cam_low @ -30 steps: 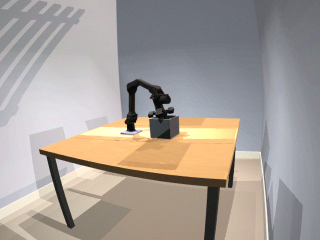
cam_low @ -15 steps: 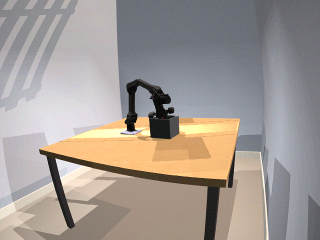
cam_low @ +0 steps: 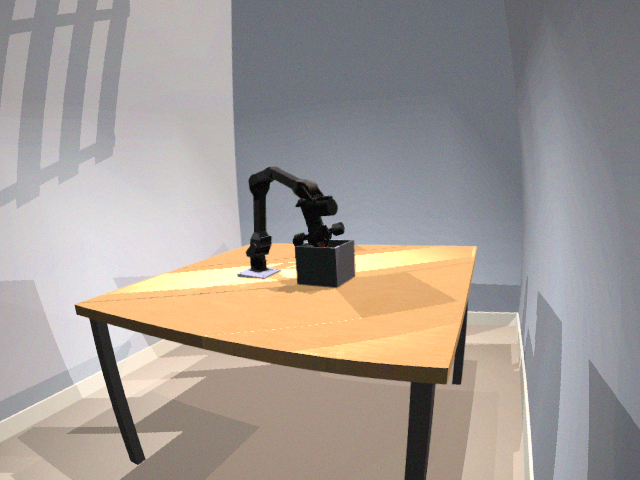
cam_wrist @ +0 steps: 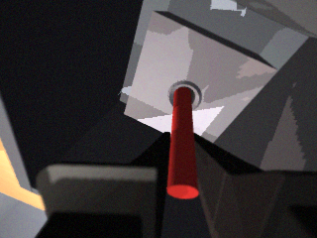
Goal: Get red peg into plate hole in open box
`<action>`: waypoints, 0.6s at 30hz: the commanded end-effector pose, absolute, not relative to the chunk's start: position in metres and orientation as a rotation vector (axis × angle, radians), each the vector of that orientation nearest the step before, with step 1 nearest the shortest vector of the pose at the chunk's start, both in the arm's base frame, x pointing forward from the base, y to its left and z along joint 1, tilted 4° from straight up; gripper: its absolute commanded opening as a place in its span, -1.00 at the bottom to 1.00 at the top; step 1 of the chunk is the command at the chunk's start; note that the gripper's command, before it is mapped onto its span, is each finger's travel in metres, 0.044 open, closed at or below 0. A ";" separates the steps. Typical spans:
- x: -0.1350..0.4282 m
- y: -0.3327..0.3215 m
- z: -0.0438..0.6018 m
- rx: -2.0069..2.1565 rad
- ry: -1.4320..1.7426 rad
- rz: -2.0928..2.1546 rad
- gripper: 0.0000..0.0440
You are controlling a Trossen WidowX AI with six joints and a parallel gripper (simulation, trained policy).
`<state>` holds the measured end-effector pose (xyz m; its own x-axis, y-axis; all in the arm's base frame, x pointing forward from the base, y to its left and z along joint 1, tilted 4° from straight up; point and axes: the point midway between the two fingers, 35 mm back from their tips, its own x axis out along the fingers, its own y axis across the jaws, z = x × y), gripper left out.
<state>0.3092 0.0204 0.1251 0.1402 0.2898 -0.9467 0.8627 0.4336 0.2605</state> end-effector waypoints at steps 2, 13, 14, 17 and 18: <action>0.313 0.013 0.067 1.028 1.517 -0.567 -0.66; 0.320 0.009 0.062 1.053 1.565 -0.555 -0.35; 0.322 0.008 0.063 1.059 1.564 -0.548 -0.35; 0.332 0.007 0.067 1.074 1.558 -0.520 -0.34; 0.335 0.007 0.068 1.079 1.554 -0.509 -0.34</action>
<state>0.3061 0.0190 0.1223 0.0589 0.3326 -0.9412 0.8664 0.4513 0.2137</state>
